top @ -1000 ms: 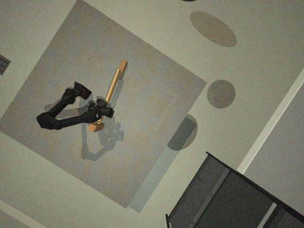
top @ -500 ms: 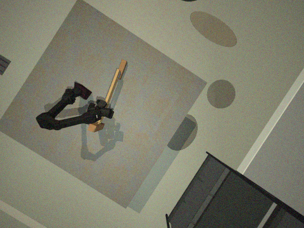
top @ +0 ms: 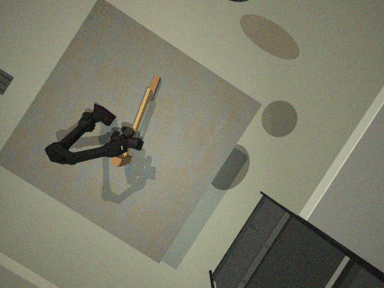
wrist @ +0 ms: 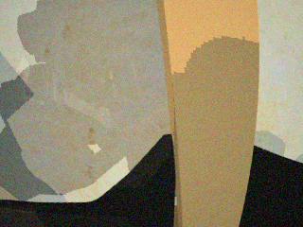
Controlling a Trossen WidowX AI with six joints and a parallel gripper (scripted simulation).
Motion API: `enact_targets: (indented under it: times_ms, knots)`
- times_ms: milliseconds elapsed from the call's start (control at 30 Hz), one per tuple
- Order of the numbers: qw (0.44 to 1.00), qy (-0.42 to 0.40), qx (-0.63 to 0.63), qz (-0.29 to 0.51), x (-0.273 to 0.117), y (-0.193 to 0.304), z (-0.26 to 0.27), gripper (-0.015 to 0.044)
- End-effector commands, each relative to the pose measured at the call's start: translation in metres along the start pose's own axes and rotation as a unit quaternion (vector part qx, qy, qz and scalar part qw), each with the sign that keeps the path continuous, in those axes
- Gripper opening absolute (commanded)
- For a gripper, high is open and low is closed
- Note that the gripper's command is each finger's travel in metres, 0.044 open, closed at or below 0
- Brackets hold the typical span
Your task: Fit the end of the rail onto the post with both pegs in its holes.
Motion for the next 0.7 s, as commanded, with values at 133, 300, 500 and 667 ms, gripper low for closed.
enact_targets:
  times_ms: [133, 300, 500, 667]
  knots:
    - [1.000, 0.005, -0.001, 0.001, -0.0031, 0.0042, -0.0012, 0.0000]
    - [1.000, 0.005, -0.001, 0.001, -0.0031, 0.0057, -0.0009, 0.0000]
    - [1.000, 0.005, -0.001, 0.001, -0.0031, 0.0074, -0.0005, 0.0000]
    - [1.000, 0.005, -0.001, 0.001, -0.0031, 0.0089, -0.0001, 0.0000]
Point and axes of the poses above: the point midway between the two fingers, 35 mm back from their tips, its own x axis out along the fingers, its own z axis across the jaws, y = z × x, the point moved 6 cm from there along -x, back along the fingers, and after that the axes turned 13 degrees about -x, right-handed, at the moved point
